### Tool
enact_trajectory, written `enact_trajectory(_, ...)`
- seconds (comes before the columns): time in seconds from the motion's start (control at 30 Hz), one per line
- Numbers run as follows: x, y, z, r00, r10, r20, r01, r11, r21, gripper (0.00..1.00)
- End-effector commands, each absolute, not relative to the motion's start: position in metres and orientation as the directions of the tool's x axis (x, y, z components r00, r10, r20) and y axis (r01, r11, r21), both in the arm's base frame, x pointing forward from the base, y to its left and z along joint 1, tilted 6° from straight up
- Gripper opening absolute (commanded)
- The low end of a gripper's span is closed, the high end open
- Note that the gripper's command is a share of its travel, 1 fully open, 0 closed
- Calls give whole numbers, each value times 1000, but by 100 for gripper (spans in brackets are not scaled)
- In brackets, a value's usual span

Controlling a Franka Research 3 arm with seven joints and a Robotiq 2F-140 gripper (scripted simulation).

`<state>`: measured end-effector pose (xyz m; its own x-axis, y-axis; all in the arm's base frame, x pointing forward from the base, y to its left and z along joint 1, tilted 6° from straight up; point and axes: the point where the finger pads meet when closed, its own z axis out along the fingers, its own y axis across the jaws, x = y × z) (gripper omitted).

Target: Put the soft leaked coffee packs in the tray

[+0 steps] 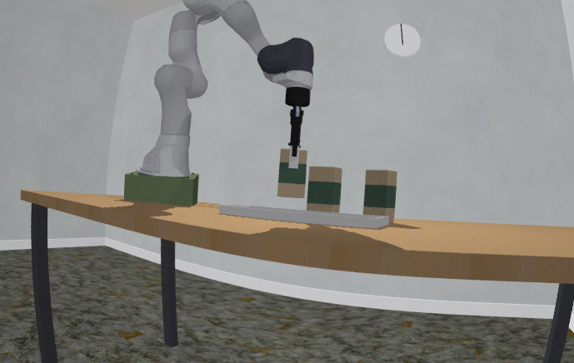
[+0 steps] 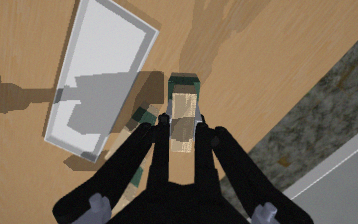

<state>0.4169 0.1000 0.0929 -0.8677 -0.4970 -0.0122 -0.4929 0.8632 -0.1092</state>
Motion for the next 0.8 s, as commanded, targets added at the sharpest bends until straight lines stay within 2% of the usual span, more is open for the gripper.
enact_trajectory(0.0, 418, 100, 95, -863, -504, -14, -500, 859, -109, 23)
enact_trajectory(0.27, 419, 79, 97, -863, -504, -14, -500, 859, -109, 23)
enact_trajectory(0.77, 421, -6, 105, -863, -504, -14, -500, 859, -109, 23)
